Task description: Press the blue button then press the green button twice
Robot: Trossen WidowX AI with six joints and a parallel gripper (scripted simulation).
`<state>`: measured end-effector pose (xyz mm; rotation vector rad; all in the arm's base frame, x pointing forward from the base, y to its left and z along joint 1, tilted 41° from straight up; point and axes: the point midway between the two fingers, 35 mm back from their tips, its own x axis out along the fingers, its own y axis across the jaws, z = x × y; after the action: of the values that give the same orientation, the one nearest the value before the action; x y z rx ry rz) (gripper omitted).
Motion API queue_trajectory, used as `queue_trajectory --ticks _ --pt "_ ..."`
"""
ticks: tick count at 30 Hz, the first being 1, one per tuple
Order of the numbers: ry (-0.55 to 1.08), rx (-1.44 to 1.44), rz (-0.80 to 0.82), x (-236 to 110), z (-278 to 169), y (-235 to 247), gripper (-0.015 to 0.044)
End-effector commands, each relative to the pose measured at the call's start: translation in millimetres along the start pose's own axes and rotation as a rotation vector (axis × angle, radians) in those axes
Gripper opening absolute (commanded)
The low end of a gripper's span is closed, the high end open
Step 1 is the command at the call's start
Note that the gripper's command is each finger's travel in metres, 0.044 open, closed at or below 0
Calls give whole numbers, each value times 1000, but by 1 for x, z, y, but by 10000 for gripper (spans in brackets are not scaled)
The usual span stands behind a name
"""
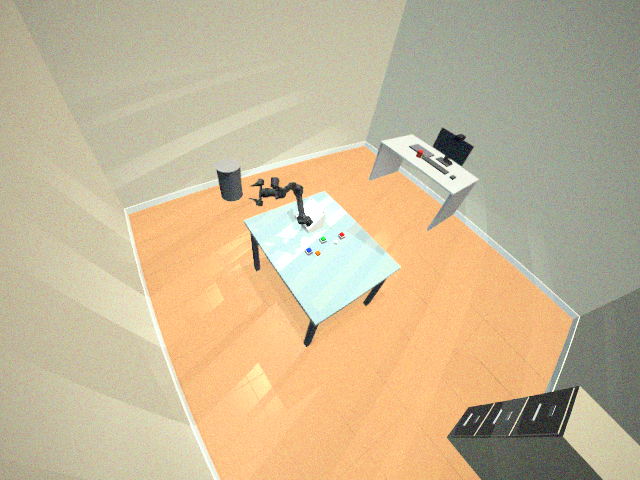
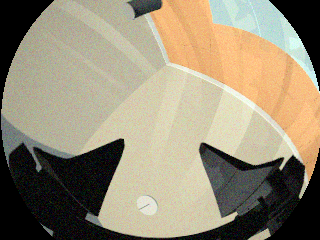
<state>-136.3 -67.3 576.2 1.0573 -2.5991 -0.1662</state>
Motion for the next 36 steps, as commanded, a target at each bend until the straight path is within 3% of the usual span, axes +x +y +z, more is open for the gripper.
queue_trajectory --ticks 1,9,18,27,36 --pt "103 -351 -152 -1 -18 -74 400" --pt "363 -913 -392 -39 -27 -197 400" --pt "804 -1519 -602 -126 0 -312 400" --pt "1420 -2085 -695 -238 68 -376 400" --pt "2211 -2559 -578 -330 163 -374 400"
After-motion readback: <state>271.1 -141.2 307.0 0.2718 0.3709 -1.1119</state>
